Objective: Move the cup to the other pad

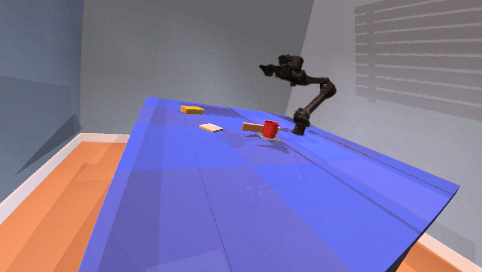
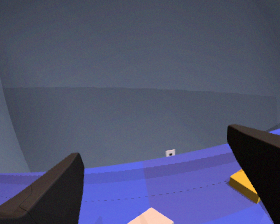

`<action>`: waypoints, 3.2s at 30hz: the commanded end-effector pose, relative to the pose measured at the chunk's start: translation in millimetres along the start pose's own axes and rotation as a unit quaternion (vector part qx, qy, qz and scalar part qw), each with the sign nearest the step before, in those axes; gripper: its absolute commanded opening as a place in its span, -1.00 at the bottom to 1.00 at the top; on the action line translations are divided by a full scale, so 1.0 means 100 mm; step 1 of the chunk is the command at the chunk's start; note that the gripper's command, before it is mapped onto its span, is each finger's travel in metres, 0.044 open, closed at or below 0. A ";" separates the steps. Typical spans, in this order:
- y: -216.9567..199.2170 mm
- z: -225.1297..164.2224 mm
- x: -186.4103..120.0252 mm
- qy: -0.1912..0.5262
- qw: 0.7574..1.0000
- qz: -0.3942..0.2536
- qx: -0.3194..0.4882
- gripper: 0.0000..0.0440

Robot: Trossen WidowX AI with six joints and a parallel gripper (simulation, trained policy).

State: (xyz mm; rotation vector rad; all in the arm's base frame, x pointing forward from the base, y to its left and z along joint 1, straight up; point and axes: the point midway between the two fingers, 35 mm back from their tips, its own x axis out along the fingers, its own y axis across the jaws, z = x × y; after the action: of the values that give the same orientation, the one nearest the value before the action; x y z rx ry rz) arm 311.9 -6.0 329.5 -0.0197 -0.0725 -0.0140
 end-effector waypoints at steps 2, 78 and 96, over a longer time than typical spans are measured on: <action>0.00 0.01 0.00 0.001 1.000 0.000 0.001 0.58; 0.64 -0.32 0.21 0.418 0.836 -0.085 0.345 -0.40; 0.67 -0.67 0.07 0.520 0.756 -0.173 0.357 -0.46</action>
State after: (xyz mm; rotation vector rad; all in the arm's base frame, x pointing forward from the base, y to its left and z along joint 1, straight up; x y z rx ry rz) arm 325.8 59.6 265.4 0.7749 1.0331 -0.3440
